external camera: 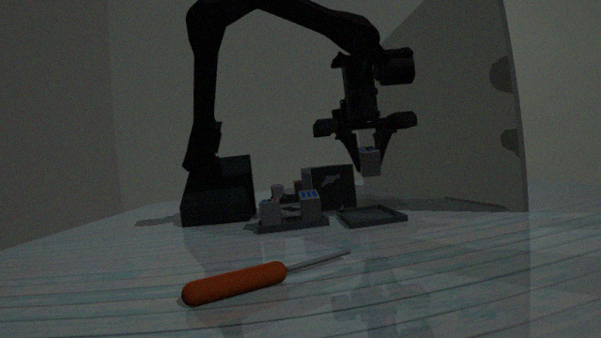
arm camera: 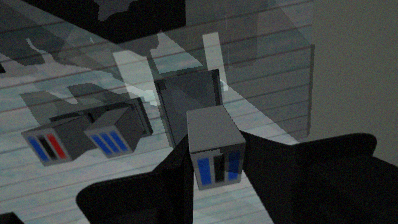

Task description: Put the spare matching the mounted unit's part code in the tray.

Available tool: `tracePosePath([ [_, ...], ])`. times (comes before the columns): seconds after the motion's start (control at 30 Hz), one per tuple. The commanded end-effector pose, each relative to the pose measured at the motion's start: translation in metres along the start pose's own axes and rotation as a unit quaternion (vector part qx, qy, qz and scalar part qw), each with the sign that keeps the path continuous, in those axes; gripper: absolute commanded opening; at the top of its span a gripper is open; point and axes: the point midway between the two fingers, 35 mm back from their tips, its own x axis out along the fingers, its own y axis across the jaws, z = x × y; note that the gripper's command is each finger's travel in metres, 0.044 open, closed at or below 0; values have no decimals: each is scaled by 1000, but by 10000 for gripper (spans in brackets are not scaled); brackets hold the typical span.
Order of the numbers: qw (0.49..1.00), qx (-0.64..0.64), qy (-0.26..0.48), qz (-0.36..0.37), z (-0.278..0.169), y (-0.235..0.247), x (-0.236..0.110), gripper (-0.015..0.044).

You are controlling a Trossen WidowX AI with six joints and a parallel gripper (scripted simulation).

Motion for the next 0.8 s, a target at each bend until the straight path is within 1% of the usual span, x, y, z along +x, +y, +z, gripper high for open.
tracePosePath([
  [0.0,1000,-4,3,0,0,0,4,0],
  [0.77,1000,-4,4,0,0,2,24,0],
])
